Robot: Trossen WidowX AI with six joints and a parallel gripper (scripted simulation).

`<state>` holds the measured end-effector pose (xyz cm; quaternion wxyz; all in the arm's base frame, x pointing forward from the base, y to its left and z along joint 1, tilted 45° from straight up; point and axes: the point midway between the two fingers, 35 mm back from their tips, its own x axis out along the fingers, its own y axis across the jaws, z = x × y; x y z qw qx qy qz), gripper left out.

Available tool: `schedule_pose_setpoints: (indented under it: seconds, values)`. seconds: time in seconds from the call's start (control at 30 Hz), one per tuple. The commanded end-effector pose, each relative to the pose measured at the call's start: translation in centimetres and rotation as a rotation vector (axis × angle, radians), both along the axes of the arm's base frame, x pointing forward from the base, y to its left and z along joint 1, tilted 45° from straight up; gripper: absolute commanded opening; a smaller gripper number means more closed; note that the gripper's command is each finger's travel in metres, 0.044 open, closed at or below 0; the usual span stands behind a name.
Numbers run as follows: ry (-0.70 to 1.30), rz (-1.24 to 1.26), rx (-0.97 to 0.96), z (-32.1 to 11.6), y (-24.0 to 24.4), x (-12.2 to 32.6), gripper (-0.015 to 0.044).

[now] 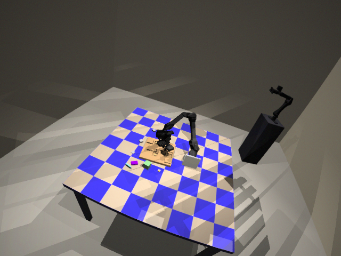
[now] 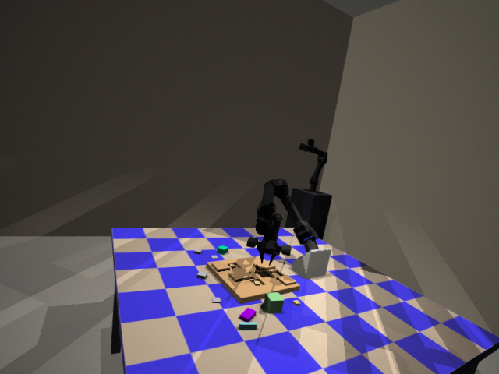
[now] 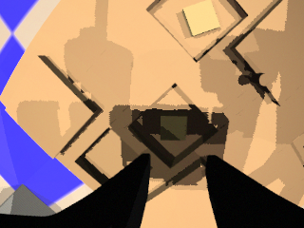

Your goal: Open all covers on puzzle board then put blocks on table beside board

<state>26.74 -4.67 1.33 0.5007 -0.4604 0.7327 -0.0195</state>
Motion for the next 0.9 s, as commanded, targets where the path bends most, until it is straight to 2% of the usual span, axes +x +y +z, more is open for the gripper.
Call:
schedule_pose_setpoints:
  seconds: [0.0, 0.87]
  values:
    - [0.008, 0.005, -0.004, -0.9, -0.86, -0.21, 0.0144]
    - [0.008, 0.005, -0.005, -1.58, -1.55, -0.27, 0.0144]
